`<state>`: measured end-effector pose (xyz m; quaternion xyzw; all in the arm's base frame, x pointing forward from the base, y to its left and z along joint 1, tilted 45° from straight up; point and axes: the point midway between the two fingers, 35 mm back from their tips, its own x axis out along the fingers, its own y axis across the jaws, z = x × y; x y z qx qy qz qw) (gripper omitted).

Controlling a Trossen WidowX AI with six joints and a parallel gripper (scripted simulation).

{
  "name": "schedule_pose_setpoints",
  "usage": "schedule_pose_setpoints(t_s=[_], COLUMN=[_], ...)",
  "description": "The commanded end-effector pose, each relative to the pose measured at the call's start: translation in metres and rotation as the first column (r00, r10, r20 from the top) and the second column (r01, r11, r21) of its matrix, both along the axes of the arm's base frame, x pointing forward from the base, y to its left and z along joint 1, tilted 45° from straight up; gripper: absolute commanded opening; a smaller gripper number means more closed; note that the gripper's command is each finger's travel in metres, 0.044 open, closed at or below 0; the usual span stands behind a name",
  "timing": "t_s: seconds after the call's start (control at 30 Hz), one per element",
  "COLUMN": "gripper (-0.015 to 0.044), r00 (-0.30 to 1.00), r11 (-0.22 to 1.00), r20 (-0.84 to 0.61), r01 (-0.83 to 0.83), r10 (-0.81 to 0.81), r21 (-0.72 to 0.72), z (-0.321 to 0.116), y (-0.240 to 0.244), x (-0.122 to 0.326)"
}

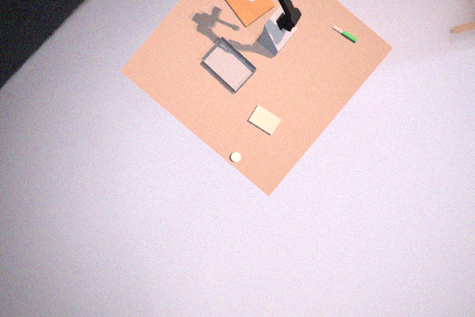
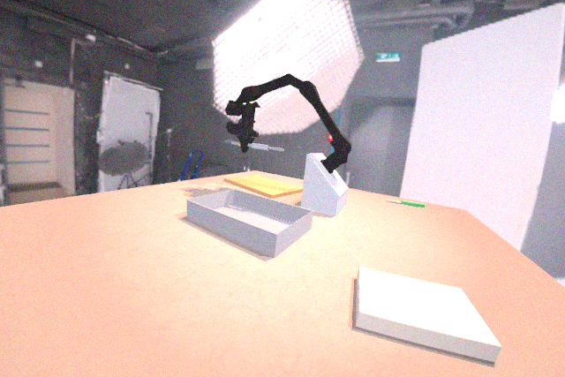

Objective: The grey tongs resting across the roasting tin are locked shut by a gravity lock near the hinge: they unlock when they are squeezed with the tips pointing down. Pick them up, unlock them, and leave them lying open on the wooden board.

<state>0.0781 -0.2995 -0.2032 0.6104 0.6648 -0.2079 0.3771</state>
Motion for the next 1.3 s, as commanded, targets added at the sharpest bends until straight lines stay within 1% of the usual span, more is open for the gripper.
schedule_pose_setpoints(t_s=[0.0, 0.33, 0.7, 0.97, 1.27], gripper=[-0.0150, -0.0150, -0.0150, -0.0150, -0.0150], r00=[0.997, 0.959, 0.872, 0.865, 0.867], r11=[0.998, 0.979, 0.932, 0.928, 0.923], r20=[-0.058, -0.198, -0.343, -0.350, -0.318], r01=[0.058, 0.205, 0.362, 0.371, 0.351], r10=[-0.058, -0.203, -0.349, -0.359, -0.383], r21=[-0.004, -0.010, -0.026, -0.035, -0.155], z=[-0.001, -0.003, -0.003, -0.004, -0.014], y=[-0.002, 0.005, 0.026, 0.027, 0.024], x=[-0.026, -0.092, -0.161, -0.165, -0.164])
